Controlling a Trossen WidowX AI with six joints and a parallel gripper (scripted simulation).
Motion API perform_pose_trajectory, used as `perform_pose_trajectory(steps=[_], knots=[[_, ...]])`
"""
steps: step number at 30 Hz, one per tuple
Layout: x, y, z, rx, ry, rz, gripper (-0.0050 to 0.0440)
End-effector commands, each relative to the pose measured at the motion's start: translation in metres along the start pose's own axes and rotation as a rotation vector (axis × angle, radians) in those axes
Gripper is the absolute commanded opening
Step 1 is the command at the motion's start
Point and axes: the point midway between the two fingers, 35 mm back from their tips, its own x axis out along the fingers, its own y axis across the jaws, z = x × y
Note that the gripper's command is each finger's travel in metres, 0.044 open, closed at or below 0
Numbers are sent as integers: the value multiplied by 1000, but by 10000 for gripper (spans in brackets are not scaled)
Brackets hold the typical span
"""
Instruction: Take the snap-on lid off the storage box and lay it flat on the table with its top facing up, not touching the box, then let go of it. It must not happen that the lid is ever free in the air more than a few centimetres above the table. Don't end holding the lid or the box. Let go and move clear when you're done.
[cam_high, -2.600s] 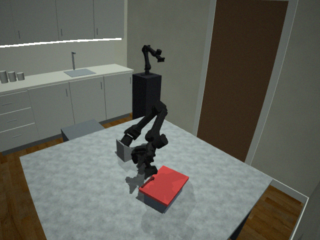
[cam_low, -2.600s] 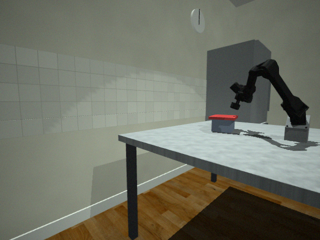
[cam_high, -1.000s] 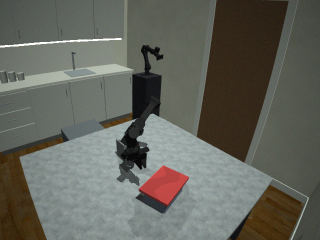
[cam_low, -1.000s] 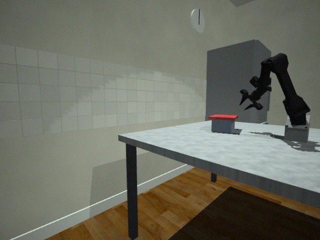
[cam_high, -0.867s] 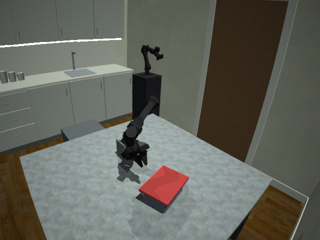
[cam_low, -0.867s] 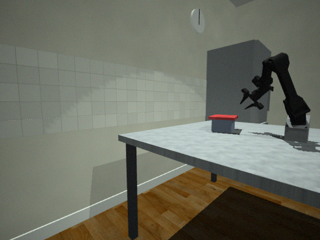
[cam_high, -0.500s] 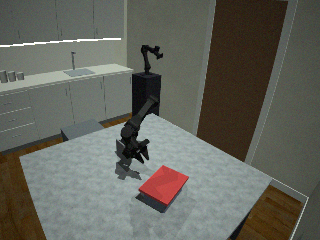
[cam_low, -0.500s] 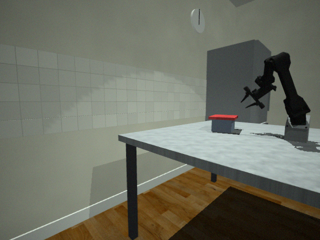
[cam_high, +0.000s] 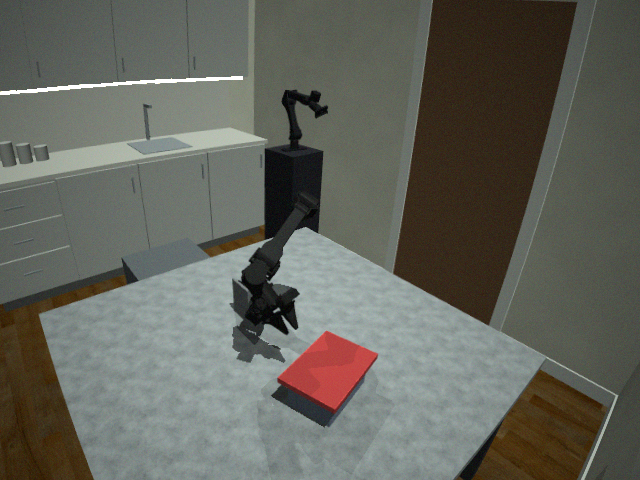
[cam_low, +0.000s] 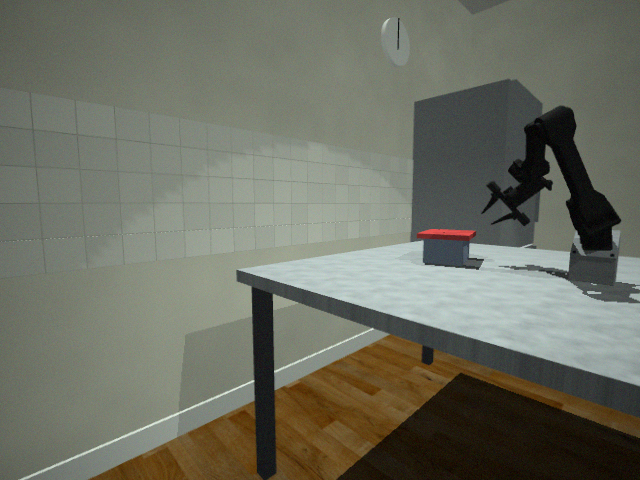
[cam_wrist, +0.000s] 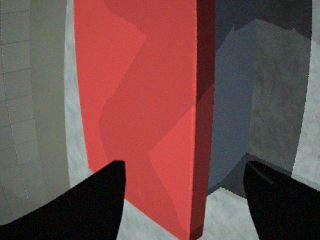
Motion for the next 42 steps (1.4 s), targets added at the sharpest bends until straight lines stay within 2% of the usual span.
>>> perform_pose_trajectory(steps=[1,13,42], knots=[[9,-13,1,16,-5,-1,235],[17,-14,3,-39,-13,17,235],[57,-14,8,-42,-21,2,235]])
